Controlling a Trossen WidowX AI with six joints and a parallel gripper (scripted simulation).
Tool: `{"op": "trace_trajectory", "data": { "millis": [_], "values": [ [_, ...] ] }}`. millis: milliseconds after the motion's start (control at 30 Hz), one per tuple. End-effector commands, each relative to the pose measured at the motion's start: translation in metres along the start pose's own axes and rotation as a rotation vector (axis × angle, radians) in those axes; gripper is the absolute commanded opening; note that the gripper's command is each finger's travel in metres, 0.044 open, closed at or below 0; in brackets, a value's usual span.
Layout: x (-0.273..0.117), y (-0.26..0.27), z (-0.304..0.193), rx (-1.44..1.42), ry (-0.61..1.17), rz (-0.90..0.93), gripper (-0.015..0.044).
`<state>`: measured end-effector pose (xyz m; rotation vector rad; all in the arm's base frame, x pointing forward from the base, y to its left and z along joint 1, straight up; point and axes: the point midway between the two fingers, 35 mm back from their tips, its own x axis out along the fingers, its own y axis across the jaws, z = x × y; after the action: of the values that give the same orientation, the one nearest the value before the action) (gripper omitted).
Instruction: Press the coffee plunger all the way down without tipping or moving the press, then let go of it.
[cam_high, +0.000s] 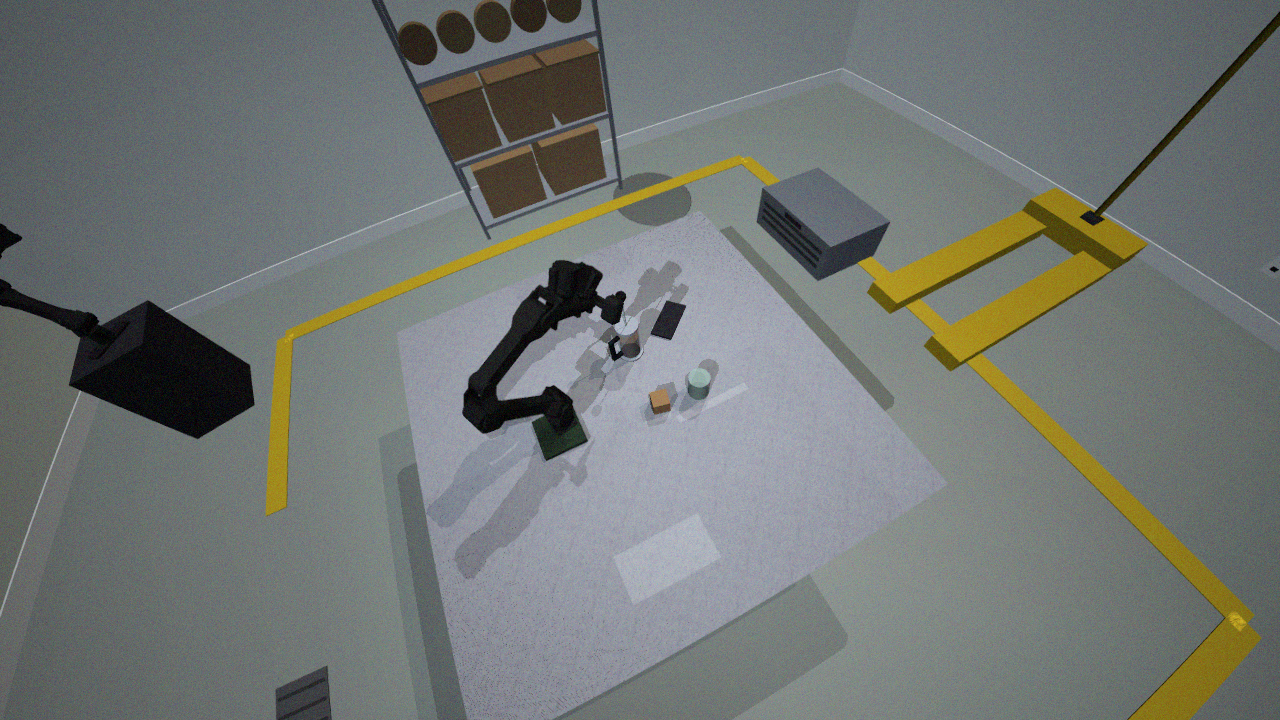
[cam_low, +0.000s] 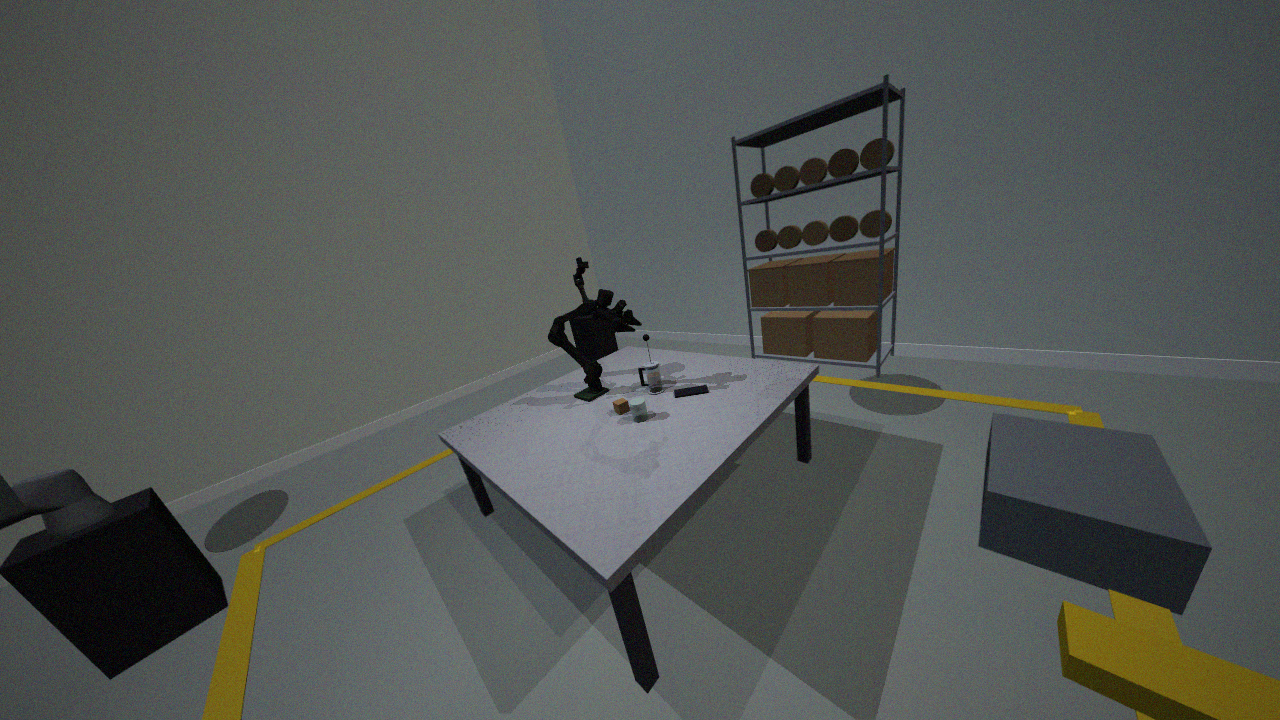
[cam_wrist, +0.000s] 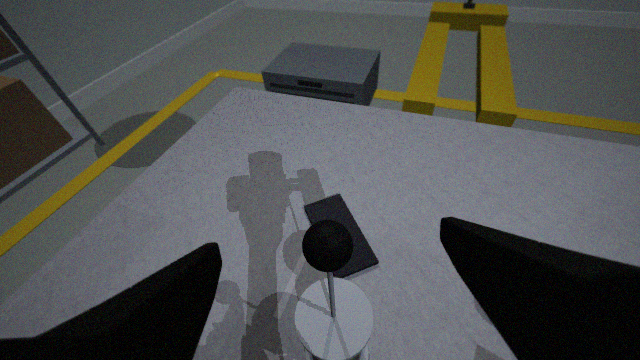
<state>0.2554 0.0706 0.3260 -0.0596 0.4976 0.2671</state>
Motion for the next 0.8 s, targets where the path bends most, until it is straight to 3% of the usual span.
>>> {"op": "trace_trajectory", "data": {
  "millis": [0,767],
  "values": [
    [0.013,-0.001,-0.025,-0.006,0.011,-0.004,0.0440],
    [0.043,0.000,-0.025,-0.007,0.008,-0.002,0.0440]
  ]
}}
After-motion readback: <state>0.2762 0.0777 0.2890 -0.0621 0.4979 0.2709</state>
